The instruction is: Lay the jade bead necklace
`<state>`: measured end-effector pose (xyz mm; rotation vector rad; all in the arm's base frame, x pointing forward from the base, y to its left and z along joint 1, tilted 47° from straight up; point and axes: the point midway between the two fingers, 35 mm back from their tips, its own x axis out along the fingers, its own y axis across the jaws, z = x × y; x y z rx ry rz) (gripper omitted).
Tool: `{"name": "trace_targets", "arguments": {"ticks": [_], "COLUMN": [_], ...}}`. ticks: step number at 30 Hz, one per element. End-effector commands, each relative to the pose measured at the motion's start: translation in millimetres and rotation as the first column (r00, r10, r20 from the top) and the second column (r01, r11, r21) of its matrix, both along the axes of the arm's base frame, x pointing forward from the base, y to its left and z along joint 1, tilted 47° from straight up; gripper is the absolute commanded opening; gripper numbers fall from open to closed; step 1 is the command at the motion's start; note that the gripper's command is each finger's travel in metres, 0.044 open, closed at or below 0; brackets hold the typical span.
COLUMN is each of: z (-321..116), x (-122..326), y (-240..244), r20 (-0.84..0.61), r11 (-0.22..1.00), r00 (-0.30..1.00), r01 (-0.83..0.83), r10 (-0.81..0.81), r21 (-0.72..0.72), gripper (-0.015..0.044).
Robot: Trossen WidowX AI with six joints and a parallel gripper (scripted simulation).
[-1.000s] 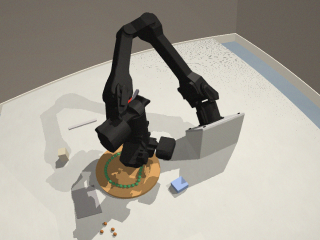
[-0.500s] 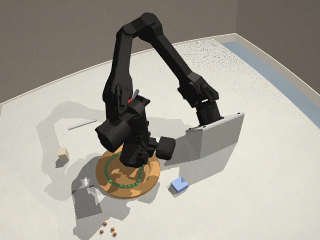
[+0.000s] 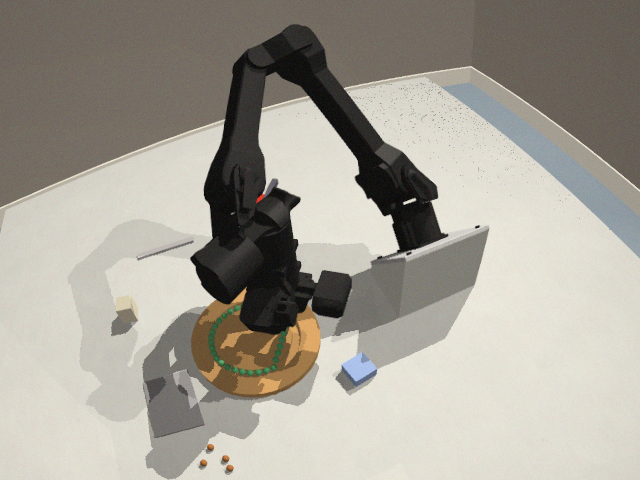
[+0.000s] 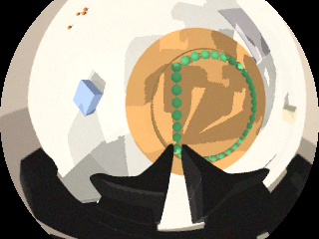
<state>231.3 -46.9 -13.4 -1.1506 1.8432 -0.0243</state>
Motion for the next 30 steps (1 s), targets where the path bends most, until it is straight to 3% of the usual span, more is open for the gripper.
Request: {"name": "trace_targets", "arguments": {"ticks": [1,16,30], "z": [0.5,-7.6,-4.0], "x": [-1.0,-7.8,-6.4], "y": [2.4,0.0,3.5], "r20": [0.003,0.003,0.008], "r11": [1.000,1.000,1.000], "r00": [1.000,1.000,1.000], "r01": [0.001,0.001,0.002], "r10": [-0.001,-0.001,-0.002], "r21": [0.000,0.000,0.001], "gripper": [0.0000,0.0000,0.0368]}}
